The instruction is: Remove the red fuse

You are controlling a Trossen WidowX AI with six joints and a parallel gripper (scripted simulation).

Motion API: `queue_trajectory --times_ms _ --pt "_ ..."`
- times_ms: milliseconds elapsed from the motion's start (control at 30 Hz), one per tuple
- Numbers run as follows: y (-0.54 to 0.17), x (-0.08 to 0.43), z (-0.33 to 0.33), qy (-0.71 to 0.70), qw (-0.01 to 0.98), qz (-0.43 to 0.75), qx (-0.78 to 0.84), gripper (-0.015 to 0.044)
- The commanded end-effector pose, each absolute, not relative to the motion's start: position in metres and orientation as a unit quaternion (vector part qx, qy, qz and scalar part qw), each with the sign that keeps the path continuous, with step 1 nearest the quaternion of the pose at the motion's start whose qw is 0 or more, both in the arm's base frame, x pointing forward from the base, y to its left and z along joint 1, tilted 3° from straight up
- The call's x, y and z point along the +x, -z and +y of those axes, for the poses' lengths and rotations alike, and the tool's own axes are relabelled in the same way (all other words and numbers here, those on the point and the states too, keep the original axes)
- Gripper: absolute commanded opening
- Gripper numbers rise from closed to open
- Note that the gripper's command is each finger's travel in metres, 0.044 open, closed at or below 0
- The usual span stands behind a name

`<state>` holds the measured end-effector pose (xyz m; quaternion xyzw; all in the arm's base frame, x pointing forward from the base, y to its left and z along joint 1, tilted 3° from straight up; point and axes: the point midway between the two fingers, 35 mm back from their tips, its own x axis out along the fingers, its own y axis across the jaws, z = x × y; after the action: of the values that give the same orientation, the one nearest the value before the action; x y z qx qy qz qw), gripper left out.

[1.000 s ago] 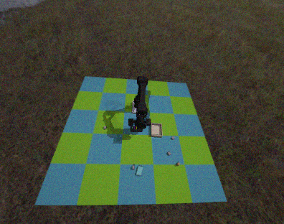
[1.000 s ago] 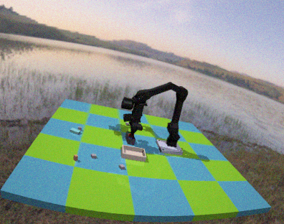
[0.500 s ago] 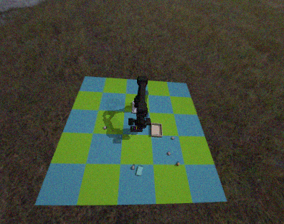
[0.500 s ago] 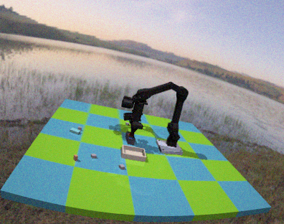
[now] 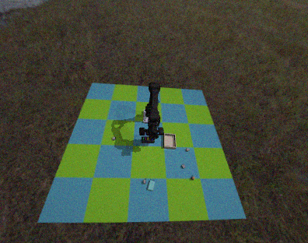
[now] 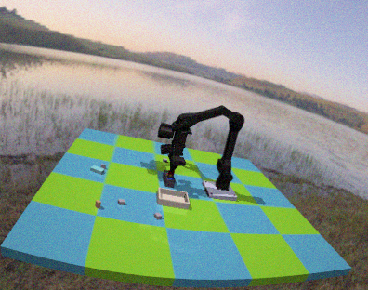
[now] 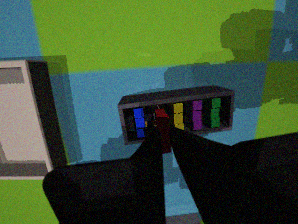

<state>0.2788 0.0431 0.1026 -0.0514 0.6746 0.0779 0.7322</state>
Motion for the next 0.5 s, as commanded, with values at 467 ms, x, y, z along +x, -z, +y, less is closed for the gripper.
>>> queue_trajectory --times_ms 467 --pt "-0.123 0.277 0.042 -0.078 0.732 0.675 -0.054 0.0000"
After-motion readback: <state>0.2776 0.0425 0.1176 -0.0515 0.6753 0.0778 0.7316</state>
